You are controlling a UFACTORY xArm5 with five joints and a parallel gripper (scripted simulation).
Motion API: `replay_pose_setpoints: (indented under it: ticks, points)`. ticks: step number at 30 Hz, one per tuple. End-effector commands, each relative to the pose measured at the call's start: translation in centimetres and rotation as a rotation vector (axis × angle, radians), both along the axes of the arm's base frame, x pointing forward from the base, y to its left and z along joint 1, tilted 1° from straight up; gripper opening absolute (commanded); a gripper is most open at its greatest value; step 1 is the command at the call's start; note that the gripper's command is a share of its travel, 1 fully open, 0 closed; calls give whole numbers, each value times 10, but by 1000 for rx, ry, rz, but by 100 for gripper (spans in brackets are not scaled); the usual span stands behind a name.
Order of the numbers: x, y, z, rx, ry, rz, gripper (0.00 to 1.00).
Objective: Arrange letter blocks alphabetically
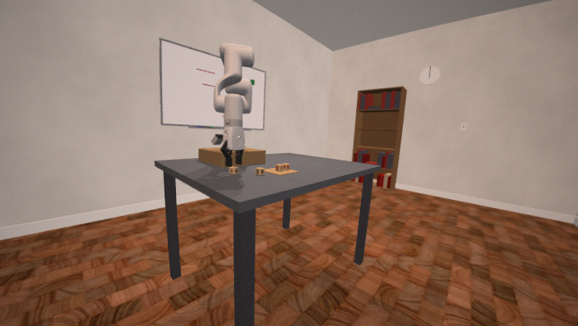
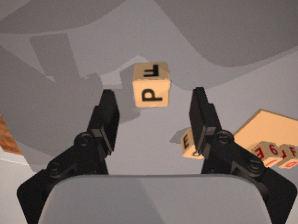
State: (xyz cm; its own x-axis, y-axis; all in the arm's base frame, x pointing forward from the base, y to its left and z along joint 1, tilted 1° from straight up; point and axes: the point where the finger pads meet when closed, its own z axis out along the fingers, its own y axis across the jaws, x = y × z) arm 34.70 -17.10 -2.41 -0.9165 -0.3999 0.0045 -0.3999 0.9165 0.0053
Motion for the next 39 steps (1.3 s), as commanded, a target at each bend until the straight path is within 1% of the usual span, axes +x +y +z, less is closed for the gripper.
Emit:
replay_pose_setpoints:
  ticks: [1,4,6,14,19,39]
  points:
    - [1,0,-3,-1,-2,0,69]
    - [1,0,-9,-1,-2,0,69]
    - [1,0,-9,-1,-2,0,69]
    - [1,-1,-25,-1,-2,0,69]
    - [1,-1,-31,-1,-2,0,69]
    - [1,-1,-32,-1,-2,0,69]
